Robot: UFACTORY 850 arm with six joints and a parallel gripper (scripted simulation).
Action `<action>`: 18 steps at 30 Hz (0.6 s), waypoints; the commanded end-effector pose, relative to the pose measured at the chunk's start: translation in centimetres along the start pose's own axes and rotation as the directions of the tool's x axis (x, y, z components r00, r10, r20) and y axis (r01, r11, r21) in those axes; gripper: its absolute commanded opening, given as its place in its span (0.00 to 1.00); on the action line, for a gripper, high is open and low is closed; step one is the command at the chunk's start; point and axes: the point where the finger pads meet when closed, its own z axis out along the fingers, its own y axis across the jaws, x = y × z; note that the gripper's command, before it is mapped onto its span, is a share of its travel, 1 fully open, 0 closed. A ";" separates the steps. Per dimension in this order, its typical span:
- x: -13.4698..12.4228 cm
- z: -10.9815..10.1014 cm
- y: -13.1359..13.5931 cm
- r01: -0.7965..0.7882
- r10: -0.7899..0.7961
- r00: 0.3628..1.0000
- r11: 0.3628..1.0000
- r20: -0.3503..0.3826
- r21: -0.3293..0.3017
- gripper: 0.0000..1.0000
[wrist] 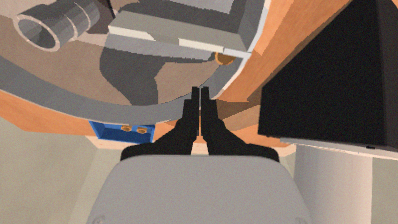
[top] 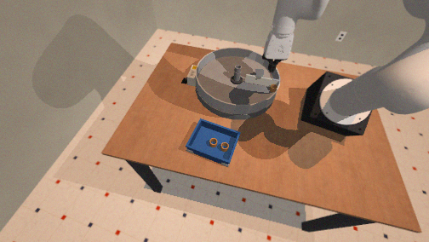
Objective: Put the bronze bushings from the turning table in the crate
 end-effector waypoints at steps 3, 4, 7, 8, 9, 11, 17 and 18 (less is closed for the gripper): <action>-0.4 0.1 1.6 0.009 -0.005 0.995 0.999 -0.100 0.033 0.00; -0.5 0.1 1.9 0.008 -0.005 0.994 0.999 -0.110 0.032 0.00; -0.7 0.1 2.5 0.007 -0.003 0.992 1.000 -0.127 0.028 0.00; -0.7 0.1 2.6 0.007 -0.003 0.991 1.000 -0.130 0.027 0.00; -0.7 0.1 2.6 0.006 -0.003 0.991 1.000 -0.132 0.026 0.00; -0.7 0.1 2.7 0.006 -0.003 0.991 1.000 -0.134 0.026 0.00; -0.7 0.1 2.7 0.006 -0.003 0.991 1.000 -0.134 0.026 0.00; -0.7 0.1 2.7 0.006 -0.003 0.991 1.000 -0.134 0.026 0.00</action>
